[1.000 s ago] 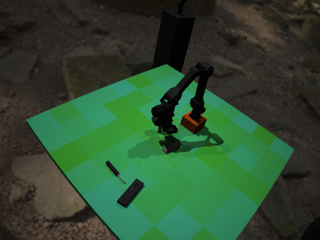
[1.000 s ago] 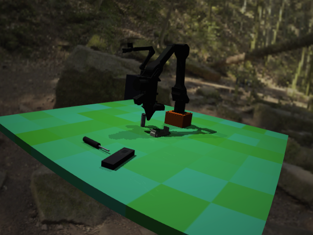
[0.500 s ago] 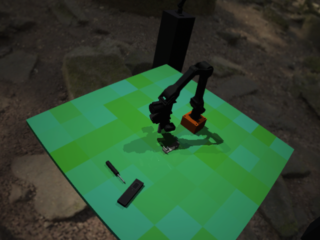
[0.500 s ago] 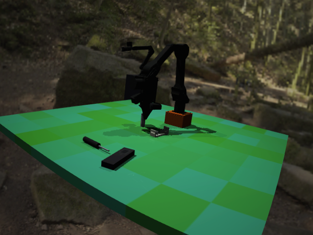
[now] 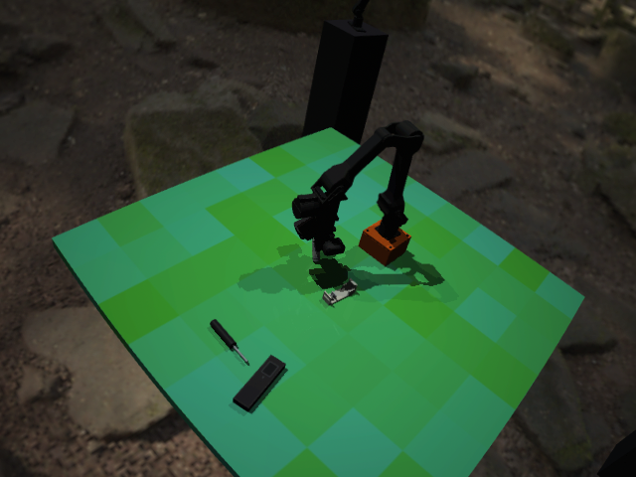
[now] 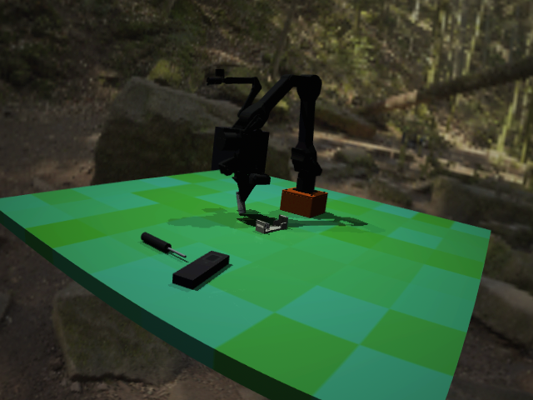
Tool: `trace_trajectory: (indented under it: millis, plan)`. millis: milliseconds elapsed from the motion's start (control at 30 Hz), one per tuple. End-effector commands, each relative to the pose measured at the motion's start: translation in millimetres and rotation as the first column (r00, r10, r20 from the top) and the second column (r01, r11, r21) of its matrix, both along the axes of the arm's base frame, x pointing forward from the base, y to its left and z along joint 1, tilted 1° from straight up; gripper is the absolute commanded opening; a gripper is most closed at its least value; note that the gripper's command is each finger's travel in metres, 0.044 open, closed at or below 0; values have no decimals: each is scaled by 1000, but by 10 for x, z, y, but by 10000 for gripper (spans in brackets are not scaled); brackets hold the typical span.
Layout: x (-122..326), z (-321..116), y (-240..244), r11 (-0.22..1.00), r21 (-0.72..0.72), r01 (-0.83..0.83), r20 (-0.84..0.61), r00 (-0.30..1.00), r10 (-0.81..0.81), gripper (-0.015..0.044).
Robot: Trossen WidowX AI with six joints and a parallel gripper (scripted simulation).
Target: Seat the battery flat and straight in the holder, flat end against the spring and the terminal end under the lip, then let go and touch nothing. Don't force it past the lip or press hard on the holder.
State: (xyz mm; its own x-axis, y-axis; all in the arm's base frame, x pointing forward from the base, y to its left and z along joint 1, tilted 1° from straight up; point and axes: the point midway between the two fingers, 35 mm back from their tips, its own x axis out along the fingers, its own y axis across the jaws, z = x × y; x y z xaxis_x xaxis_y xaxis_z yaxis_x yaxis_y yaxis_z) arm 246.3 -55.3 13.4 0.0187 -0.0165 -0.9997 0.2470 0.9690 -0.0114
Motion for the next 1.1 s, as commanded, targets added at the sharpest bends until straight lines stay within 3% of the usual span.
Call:
trace_trajectory:
  millis: [0,300,600,1000,1067]
  plan:
    - [-15,2,-67,1000,-2,-1,3,1000,1,0]
    - [-36,56,-132,1000,-1,0,0,1000,0,0]
    - [-75,792,-183,1000,-3,-1,3,1000,1,0]
    - [-71,786,-180,1000,-2,2,5,1000,-2,0]
    - [-72,762,-189,998,-3,-57,3,998,57,53]
